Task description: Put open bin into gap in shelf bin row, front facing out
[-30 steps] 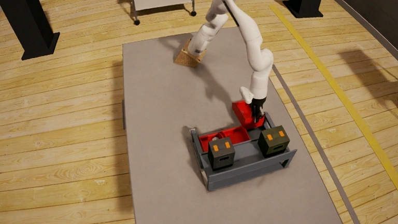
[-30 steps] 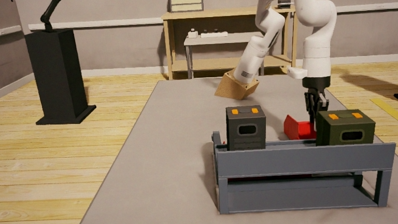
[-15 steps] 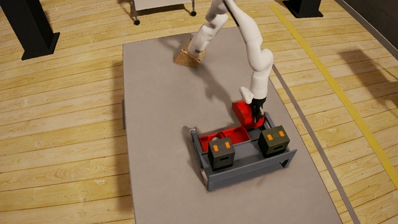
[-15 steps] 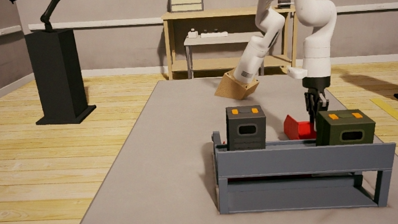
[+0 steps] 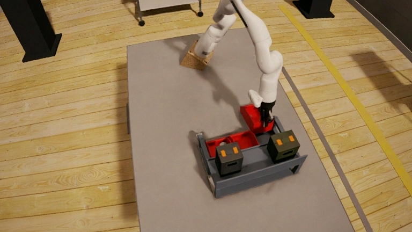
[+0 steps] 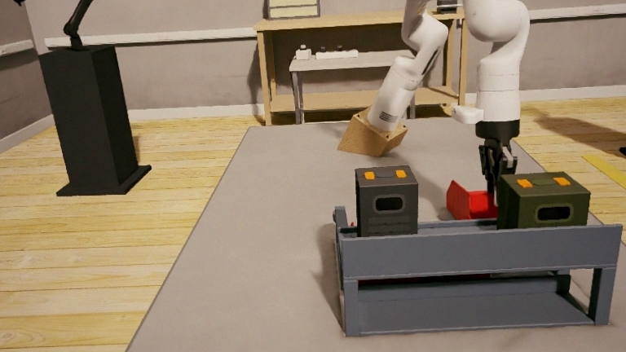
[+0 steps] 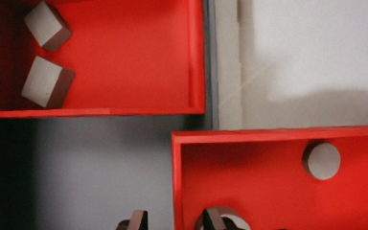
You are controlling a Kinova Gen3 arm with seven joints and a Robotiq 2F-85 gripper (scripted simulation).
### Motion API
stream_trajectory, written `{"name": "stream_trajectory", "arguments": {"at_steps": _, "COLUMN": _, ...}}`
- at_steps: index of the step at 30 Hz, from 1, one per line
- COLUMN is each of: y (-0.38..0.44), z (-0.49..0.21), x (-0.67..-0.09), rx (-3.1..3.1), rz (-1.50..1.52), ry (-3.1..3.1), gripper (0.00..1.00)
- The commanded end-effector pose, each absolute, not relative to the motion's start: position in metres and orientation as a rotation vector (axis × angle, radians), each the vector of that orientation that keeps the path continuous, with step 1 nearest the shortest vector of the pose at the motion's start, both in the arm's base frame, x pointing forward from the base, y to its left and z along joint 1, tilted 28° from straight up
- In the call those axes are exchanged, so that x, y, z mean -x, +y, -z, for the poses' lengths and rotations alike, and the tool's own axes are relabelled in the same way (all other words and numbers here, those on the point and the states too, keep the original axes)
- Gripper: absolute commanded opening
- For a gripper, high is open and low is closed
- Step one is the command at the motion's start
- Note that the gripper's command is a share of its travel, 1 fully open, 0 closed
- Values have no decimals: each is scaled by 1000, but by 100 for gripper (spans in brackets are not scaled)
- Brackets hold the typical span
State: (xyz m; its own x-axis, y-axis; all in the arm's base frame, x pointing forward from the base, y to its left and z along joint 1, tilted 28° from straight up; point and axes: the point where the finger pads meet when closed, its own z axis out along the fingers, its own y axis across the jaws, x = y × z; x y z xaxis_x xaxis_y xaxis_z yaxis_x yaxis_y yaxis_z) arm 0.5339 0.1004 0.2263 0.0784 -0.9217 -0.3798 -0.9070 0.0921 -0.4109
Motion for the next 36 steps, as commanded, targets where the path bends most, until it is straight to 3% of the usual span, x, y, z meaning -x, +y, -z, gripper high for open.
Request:
{"name": "stream_trajectory", "arguments": {"at_steps": 1, "y": 100, "z": -227, "x": -534, "rx": 1794, "rz": 35, "ry": 1808, "gripper": 39}}
{"name": "stream_trajectory", "arguments": {"at_steps": 36, "y": 89, "z": -253, "x": -526, "rx": 1794, "rz": 35, "ry": 1808, "gripper": 39}}
